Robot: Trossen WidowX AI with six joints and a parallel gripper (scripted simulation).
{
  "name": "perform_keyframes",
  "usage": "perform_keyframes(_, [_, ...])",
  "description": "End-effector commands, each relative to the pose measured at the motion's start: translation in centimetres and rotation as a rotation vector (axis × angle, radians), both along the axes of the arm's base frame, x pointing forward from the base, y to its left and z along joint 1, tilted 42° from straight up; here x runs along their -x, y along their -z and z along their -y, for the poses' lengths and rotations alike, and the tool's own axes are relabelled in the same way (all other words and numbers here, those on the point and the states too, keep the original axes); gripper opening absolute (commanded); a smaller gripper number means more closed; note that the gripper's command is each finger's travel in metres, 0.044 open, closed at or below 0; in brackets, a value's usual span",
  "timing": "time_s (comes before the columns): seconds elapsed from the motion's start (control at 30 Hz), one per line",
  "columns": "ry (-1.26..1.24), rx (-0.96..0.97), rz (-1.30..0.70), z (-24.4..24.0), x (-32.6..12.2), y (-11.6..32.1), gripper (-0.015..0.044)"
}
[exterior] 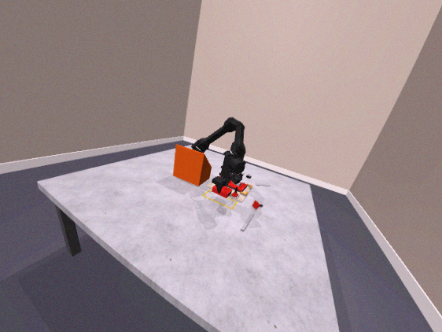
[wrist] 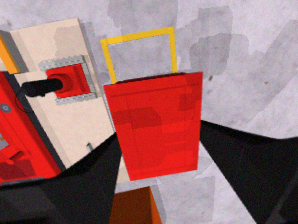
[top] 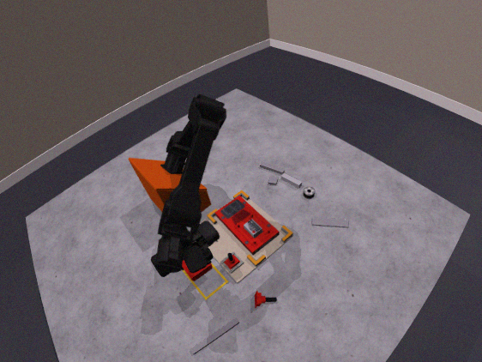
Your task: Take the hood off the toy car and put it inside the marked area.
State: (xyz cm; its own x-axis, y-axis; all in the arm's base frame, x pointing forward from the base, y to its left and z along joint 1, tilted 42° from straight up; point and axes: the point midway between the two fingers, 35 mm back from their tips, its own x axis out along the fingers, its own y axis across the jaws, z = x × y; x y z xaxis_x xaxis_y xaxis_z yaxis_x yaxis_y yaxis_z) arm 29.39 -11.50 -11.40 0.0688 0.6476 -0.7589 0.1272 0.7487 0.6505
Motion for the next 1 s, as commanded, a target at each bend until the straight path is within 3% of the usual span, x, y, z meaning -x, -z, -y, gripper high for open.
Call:
perform_keyframes(0.0, [0.006, -0.002, 0.001, -0.2, 0.0, 0.2, 0.0000])
perform_keyframes(0.97, [0.006, -0.004, 0.001, -1.6, 0.0, 1.7, 0.0000])
